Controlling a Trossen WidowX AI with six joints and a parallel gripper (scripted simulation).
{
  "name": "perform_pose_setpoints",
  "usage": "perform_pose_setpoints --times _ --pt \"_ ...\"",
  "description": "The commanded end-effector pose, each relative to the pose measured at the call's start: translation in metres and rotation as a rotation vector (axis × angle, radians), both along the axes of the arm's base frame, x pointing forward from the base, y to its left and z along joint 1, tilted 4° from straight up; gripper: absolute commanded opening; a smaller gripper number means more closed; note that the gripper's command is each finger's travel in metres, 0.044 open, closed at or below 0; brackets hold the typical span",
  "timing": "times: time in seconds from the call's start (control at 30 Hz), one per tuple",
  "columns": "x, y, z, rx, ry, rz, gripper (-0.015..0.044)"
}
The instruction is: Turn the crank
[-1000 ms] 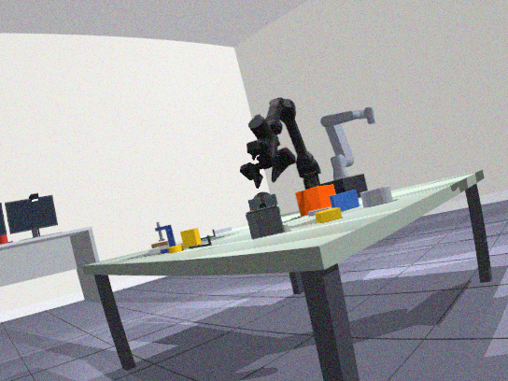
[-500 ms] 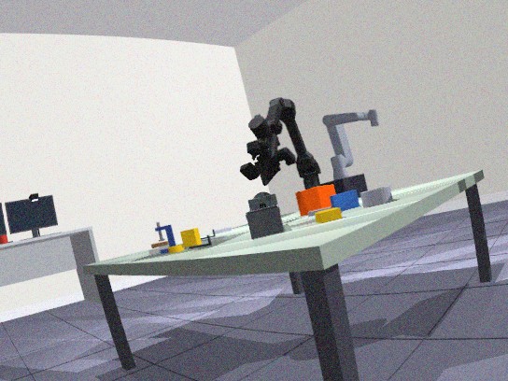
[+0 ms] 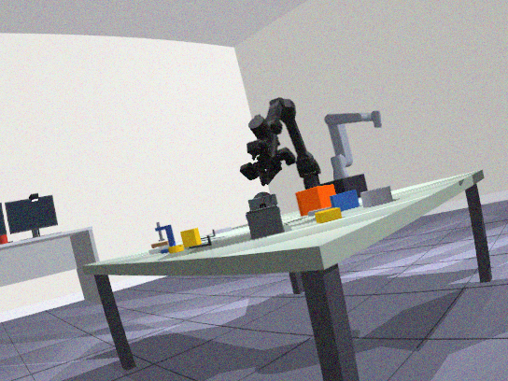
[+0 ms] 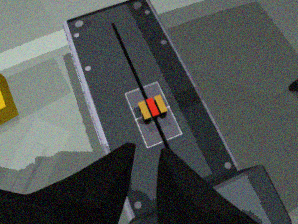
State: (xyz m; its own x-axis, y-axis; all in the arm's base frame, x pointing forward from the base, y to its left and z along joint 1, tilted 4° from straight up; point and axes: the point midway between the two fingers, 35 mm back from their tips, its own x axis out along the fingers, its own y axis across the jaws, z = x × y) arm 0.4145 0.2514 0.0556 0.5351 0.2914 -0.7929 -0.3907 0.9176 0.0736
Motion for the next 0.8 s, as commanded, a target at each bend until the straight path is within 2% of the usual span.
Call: perform_pose_setpoints --times 0.0,0.4,0.43,0.77 --pt "0.0000 -0.0001 0.0000 0.000 0.000 0.000 0.0131" --pt "0.0000 -0.0001 0.0000 0.000 0.000 0.000 0.0440" --pt "0.0000 -0.0001 0.0000 0.000 0.000 0.000 0.0440" --pt "0.0000 -0.0001 0.0000 0.000 0.000 0.000 0.0177"
